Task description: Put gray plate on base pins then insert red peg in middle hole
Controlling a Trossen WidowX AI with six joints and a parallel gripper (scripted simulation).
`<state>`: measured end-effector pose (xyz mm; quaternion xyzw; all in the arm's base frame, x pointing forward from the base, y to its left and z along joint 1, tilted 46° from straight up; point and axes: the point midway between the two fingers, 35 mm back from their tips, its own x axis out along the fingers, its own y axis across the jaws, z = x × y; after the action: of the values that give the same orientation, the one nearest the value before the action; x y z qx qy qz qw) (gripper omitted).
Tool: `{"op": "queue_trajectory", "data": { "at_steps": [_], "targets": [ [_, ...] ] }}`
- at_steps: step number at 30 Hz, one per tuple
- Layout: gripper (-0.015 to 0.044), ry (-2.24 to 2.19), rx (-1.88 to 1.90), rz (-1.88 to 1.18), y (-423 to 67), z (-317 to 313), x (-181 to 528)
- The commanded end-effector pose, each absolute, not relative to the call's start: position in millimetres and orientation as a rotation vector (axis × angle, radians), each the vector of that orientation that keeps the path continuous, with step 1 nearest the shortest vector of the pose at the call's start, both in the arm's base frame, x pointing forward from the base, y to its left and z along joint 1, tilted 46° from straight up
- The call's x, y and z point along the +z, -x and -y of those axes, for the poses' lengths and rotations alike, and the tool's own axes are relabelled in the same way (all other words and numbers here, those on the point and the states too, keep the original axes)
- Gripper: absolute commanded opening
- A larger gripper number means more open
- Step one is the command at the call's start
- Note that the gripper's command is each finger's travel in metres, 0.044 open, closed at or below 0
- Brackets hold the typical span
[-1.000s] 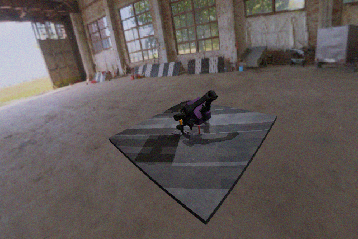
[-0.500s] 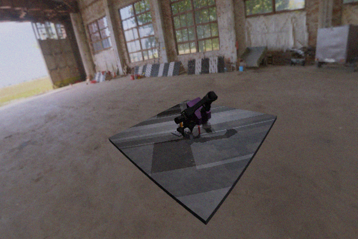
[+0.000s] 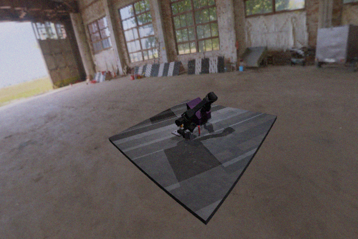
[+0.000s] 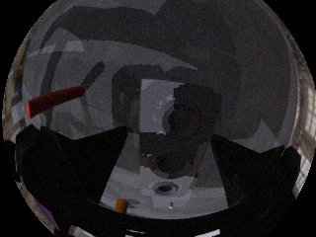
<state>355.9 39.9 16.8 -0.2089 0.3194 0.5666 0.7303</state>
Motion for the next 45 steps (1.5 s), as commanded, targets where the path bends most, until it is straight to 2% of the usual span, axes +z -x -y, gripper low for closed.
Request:
{"op": "queue_trajectory", "data": {
  "at_steps": [1, 8, 21, 23, 45],
  "targets": [
    [0.0309, 0.450, 1.251, -0.704, -354, -42, 16],
    [0.0125, 0.450, 1.251, -0.704, -354, -42, 16],
    [0.0038, 0.450, 1.251, -0.704, -354, -42, 16],
    [0.0000, 0.450, 1.251, -0.704, -354, -42, 16],
    [0.0000, 0.460, 1.246, -0.716, -347, 10, 56]
  ]
}}
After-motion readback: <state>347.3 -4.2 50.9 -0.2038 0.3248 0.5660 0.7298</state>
